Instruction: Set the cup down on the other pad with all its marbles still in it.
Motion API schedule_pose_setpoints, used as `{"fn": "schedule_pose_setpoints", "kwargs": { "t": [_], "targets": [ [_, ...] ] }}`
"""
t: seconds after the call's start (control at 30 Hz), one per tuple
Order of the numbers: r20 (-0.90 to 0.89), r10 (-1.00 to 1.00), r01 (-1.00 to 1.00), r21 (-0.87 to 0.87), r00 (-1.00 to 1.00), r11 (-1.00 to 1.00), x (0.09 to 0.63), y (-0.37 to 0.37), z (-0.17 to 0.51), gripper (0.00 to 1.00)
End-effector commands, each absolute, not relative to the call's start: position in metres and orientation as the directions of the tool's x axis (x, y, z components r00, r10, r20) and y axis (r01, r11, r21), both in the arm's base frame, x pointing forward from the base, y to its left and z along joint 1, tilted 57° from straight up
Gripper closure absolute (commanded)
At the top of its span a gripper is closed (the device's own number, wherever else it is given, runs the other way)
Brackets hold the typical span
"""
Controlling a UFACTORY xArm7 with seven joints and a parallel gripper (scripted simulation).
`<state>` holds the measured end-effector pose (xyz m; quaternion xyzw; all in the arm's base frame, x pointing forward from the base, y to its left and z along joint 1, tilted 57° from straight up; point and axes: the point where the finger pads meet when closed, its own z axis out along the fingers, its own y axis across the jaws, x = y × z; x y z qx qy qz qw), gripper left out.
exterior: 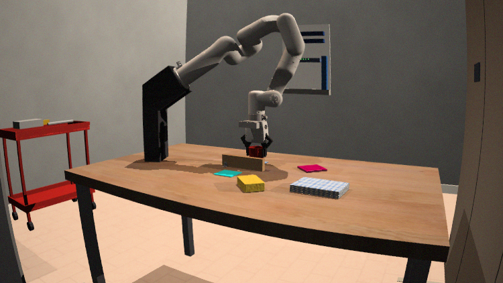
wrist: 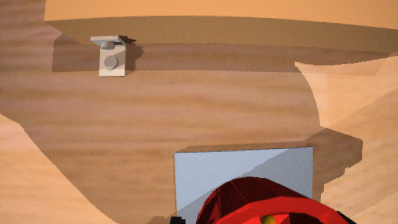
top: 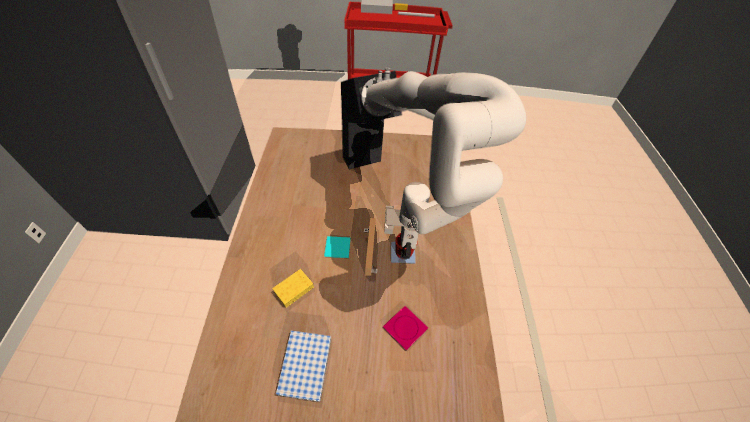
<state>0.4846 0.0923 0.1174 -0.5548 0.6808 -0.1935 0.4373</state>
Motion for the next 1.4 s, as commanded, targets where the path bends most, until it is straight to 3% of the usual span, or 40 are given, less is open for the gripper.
{"fn": "schedule_pose_setpoints", "kwargs": {
  "t": [0.0, 1.37],
  "targets": [
    [-0.38, -0.925, -0.586, -0.749, -0.002, 0.309, 0.484, 0.092, 0.118, 0.15],
    [-0.38, -0.925, -0.586, -0.749, -0.002, 0.309, 0.426, 0.076, 0.157, 0.15]
  ]
}}
